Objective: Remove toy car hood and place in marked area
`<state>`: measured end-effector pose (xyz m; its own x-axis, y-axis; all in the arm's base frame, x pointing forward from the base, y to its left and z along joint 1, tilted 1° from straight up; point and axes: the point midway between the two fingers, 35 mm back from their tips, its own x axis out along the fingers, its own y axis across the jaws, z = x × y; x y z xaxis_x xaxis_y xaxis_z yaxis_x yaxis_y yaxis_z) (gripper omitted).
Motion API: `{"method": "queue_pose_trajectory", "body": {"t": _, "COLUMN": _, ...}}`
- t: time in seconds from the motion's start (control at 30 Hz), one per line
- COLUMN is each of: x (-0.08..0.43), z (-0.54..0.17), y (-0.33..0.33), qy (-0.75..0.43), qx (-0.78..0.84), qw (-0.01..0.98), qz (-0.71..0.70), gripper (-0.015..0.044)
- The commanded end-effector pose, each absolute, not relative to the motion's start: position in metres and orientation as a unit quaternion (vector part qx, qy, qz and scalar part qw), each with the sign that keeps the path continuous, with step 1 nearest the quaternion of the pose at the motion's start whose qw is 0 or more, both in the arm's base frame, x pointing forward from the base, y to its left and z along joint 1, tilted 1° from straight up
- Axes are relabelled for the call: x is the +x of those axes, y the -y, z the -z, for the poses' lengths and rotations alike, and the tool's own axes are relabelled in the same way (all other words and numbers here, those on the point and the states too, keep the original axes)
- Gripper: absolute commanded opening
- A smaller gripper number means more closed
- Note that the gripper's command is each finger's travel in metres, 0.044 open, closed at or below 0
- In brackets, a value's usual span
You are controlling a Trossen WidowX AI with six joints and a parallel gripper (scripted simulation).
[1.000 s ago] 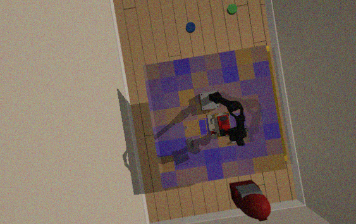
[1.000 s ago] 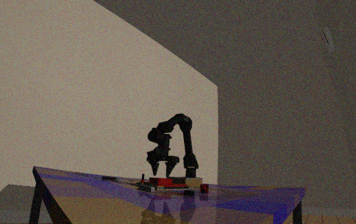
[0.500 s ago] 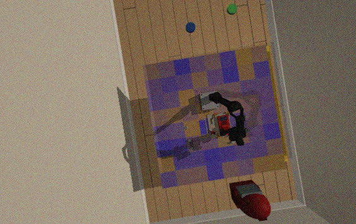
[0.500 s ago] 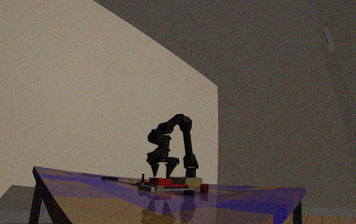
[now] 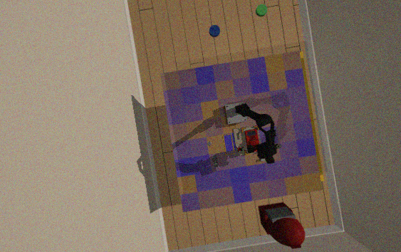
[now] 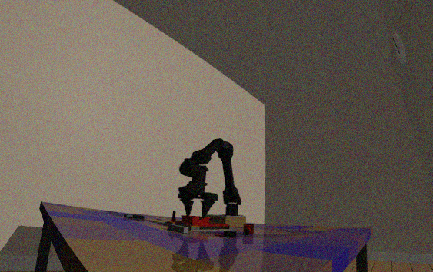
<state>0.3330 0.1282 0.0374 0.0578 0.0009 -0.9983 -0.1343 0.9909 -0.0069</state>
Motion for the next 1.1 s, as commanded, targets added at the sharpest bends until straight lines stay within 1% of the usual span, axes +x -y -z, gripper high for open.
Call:
{"method": "queue_pose_trajectory", "body": {"t": 0.0, "x": 0.3312, "z": -0.033, "y": -0.1279, "qy": -0.688, "qx": -0.048, "qw": 0.723, "qz": -0.047, "gripper": 0.044}}
{"method": "queue_pose_trajectory", "body": {"t": 0.63, "x": 0.3314, "z": -0.0245, "y": -0.1278, "qy": -0.688, "qx": -0.048, "qw": 0.723, "qz": -0.047, "gripper": 0.044}}
{"method": "queue_pose_trajectory", "body": {"t": 0.77, "x": 0.3333, "z": -0.0277, "y": -0.1282, "qy": -0.685, "qx": -0.049, "qw": 0.725, "qz": -0.046, "gripper": 0.0335}}
{"method": "queue_pose_trajectory", "body": {"t": 1.07, "x": 0.3333, "z": -0.0277, "y": -0.1282, "qy": -0.685, "qx": -0.049, "qw": 0.725, "qz": -0.046, "gripper": 0.0275}}
